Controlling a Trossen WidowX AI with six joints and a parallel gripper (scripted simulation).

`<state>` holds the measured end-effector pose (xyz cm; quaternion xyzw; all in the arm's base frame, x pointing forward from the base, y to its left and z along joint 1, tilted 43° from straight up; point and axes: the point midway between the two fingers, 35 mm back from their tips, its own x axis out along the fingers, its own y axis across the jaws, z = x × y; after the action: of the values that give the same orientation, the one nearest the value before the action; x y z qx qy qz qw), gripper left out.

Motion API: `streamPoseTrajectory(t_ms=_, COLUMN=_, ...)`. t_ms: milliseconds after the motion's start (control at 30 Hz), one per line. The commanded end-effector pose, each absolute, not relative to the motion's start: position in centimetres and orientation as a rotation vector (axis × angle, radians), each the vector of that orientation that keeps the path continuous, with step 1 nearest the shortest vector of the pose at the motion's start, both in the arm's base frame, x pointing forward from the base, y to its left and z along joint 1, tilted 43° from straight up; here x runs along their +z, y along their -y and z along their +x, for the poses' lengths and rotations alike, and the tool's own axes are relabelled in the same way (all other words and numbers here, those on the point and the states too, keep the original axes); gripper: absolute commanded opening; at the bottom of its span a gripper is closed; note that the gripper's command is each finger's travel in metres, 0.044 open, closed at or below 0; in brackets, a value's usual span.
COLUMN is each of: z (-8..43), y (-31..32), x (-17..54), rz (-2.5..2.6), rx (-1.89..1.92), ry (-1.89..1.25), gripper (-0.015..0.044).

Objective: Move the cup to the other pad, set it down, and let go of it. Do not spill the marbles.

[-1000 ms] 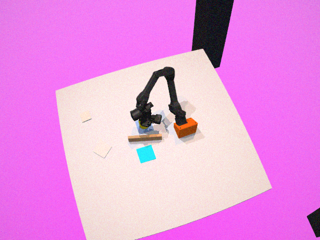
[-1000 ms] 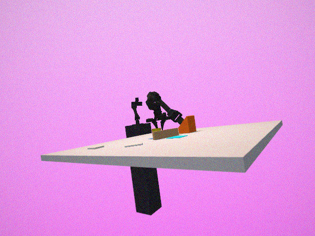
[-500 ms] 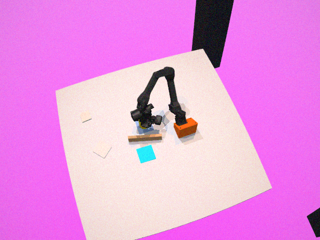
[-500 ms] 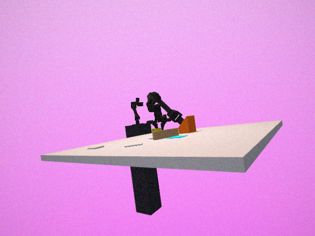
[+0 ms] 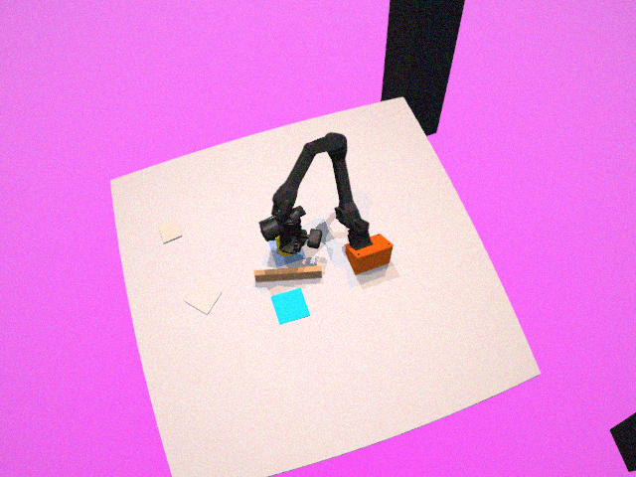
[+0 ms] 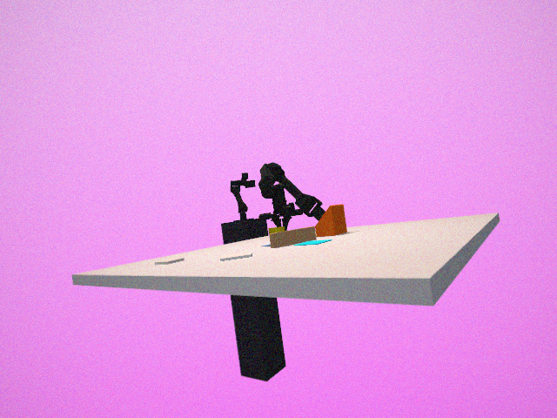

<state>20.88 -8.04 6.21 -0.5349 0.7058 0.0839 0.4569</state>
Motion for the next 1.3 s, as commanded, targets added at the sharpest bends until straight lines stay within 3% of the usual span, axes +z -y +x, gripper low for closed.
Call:
streamPoseTrajectory(t_ms=0, z=20.9, y=8.0, x=6.2, rz=-1.317, rx=0.206, ry=-1.741, gripper=0.0033)
streamPoseTrajectory(t_ms=100, z=20.9, y=8.0, x=6.2, rz=-1.317, rx=0.206, ry=-1.741, gripper=0.0)
streamPoseTrajectory(t_ms=1267, z=21.7, y=2.6, x=11.8, rz=-1.325, rx=0.211, ry=-1.737, gripper=0.0)
